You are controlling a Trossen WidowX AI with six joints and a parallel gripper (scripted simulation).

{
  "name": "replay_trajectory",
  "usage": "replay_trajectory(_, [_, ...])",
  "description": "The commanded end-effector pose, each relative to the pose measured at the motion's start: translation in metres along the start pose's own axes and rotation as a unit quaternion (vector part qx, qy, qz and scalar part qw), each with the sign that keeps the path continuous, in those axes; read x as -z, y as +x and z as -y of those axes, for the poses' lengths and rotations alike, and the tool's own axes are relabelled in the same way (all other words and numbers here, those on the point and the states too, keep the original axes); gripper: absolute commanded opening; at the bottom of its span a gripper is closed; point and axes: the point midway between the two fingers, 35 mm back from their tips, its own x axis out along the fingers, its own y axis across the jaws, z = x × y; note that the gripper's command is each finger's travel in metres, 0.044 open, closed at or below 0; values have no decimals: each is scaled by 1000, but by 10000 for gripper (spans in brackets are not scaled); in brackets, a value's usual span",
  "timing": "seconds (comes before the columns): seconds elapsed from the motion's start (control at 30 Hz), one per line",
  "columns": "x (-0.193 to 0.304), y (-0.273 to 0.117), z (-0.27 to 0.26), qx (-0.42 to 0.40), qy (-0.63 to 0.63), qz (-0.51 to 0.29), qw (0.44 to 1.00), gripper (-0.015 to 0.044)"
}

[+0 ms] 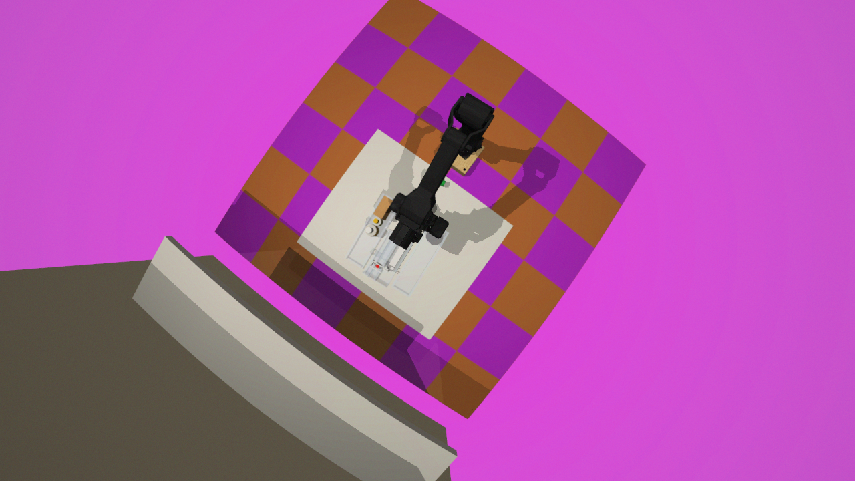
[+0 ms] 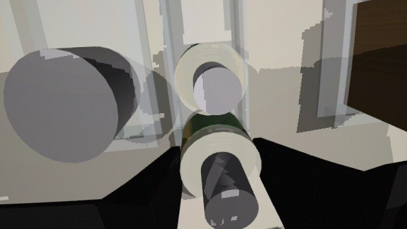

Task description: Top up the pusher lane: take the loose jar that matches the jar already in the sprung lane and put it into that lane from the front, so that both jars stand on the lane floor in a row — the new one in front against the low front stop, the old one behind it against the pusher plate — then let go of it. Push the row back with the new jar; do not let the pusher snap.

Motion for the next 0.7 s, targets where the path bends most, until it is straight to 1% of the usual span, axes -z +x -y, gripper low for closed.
replay_trajectory(0.0, [-9,1,0,1,-2,8,1000,0])
replay_trajectory(0.67, [-18,1,0,1,-2,8,1000,0])
